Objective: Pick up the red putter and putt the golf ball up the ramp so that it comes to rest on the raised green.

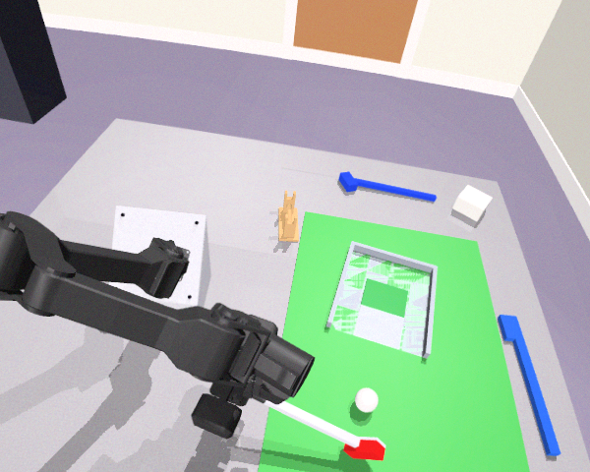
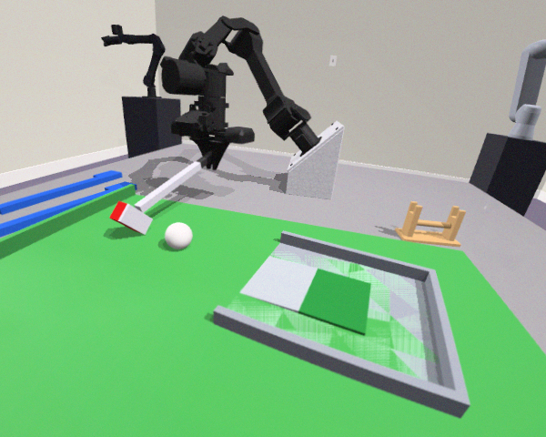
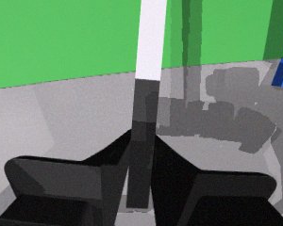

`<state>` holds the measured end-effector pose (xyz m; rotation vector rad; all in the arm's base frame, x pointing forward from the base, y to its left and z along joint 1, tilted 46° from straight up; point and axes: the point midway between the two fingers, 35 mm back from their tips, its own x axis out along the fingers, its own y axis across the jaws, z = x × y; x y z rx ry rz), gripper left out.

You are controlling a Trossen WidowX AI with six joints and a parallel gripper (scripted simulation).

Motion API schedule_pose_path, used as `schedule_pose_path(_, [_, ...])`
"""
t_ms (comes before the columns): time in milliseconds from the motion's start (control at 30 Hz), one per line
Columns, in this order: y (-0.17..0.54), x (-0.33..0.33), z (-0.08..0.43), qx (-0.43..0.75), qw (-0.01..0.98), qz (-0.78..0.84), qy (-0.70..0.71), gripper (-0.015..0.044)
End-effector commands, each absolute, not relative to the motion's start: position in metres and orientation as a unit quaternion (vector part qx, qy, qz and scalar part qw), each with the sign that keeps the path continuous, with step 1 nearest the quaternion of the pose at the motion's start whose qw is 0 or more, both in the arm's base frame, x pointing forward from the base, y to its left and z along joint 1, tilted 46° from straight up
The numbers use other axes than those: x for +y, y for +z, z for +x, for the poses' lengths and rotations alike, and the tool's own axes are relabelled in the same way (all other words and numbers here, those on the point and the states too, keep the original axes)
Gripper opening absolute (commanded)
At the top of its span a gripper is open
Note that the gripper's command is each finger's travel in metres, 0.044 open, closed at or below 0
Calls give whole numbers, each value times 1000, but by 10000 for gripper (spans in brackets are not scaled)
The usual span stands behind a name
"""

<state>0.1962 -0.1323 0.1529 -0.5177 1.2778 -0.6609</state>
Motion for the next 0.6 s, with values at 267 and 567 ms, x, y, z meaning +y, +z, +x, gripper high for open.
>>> schedule_pose_path(267, [69, -45, 211, 583, 721, -237, -291, 0])
schedule_pose_path(567, [74, -29, 209, 582, 722, -238, -290, 0])
